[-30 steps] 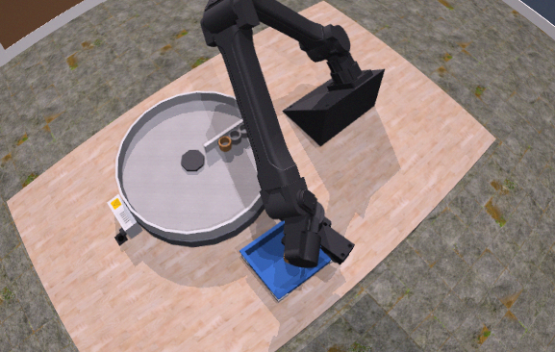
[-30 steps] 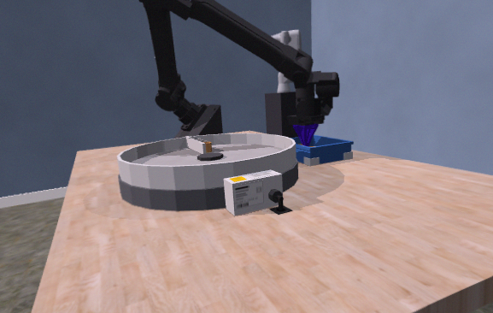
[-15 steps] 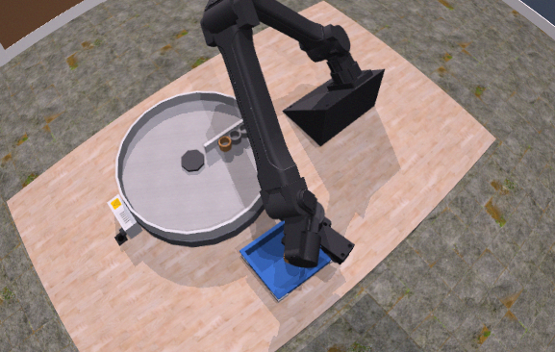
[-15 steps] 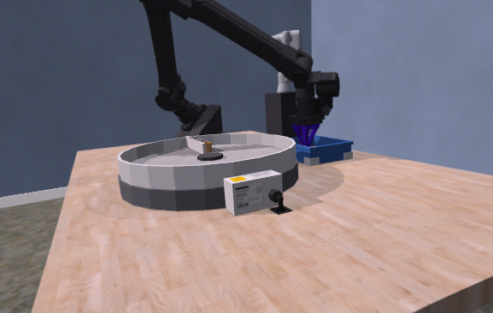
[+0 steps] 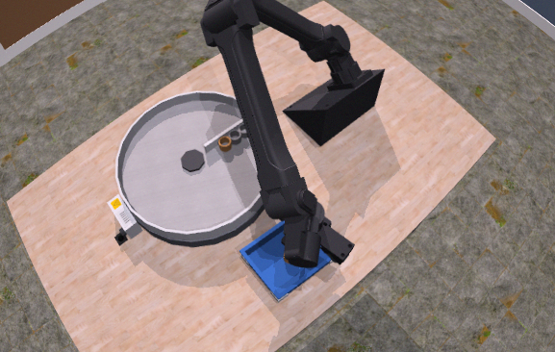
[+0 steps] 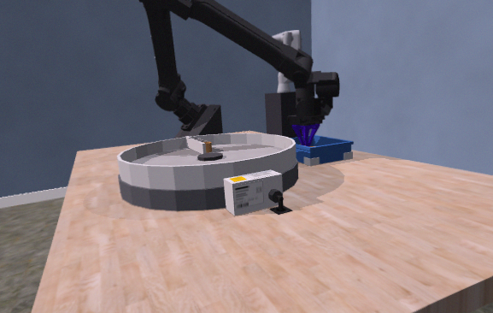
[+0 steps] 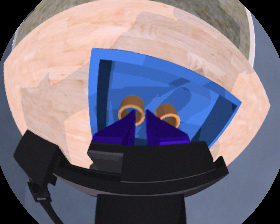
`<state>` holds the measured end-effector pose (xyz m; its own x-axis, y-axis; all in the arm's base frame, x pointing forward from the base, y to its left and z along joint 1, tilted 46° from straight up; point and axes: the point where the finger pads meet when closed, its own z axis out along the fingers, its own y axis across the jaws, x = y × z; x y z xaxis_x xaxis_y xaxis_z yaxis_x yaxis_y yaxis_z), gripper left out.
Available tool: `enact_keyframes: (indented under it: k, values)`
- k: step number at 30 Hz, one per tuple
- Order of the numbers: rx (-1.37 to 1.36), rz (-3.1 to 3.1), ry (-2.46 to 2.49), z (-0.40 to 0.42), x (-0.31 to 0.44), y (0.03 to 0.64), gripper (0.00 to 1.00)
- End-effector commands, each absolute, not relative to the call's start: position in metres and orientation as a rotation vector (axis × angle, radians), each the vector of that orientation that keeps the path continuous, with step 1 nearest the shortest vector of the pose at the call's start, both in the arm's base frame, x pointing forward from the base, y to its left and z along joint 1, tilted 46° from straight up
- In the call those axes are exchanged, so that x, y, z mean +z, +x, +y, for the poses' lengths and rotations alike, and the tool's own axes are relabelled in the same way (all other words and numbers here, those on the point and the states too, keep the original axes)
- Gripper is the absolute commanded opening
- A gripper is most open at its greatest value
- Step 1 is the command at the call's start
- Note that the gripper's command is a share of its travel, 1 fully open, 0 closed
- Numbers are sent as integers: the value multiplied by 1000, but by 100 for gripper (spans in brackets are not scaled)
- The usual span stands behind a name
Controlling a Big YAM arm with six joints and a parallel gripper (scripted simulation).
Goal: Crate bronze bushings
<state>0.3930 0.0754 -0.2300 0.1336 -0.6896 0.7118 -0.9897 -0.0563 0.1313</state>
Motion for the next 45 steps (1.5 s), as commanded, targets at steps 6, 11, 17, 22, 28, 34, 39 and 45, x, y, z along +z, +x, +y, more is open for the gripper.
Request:
enact_keyframes:
  k: [6, 11, 17, 22, 28, 34, 39, 45]
  values:
    - [656, -1649, 1827, 80, -225, 411, 14]
    - [663, -1635, 1847, 93, -215, 415, 14]
    - [683, -1658, 1851, 109, -208, 419, 14]
    - [684, -1659, 1851, 117, -201, 420, 14]
    - [683, -1660, 1852, 128, -190, 420, 14]
    - [681, -1663, 1854, 140, -179, 420, 14]
    - [679, -1661, 1854, 148, -171, 419, 14]
    - [679, -1664, 1855, 158, -161, 420, 14]
